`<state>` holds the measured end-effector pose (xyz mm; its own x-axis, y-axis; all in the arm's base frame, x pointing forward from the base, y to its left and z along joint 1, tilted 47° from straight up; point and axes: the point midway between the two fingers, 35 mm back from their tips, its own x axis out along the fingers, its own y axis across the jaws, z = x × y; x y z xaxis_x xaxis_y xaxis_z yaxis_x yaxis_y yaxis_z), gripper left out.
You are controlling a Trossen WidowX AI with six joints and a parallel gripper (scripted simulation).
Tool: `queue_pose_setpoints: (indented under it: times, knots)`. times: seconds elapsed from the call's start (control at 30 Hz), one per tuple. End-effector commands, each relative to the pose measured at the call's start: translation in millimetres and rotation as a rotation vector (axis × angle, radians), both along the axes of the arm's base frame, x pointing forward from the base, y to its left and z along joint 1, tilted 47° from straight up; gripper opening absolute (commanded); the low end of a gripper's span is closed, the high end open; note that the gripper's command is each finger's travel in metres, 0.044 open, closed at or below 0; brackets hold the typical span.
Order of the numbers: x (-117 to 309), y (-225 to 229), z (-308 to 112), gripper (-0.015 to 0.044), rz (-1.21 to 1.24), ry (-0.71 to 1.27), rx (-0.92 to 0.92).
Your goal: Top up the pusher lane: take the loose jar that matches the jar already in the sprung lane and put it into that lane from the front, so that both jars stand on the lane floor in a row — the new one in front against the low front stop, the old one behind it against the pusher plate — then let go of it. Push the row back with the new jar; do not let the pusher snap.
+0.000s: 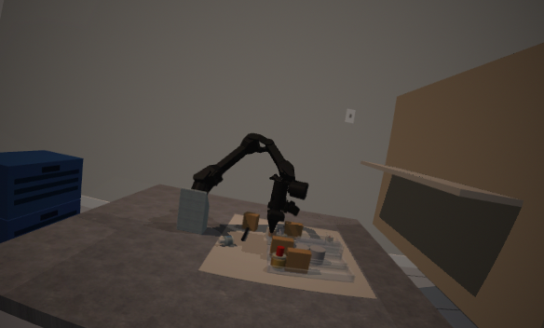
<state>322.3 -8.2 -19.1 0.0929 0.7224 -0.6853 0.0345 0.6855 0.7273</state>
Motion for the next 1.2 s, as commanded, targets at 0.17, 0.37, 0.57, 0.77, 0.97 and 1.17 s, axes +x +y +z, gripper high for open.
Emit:
queue_pose_setpoints:
  times: [0.17, 0.37, 0.57, 0.77, 0.97, 1.17]
  knots:
    - [12.9, -3.8, 5.5, 0.0, -0.008, -0.033, 0.0]
    - [15.0, -4.2, 6.2, 0.0, -0.008, -0.033, 0.0]
    - [17.1, -4.7, 6.8, 0.0, -0.008, -0.033, 0.0]
    - [19.1, -5.1, 7.5, 0.0, -0.008, -0.033, 0.0]
    - [20.8, -5.2, 7.8, 0.0, -0.008, -0.033, 0.0]
    - [21.5, -4.8, 7.4, 0.0, -0.008, -0.033, 0.0]
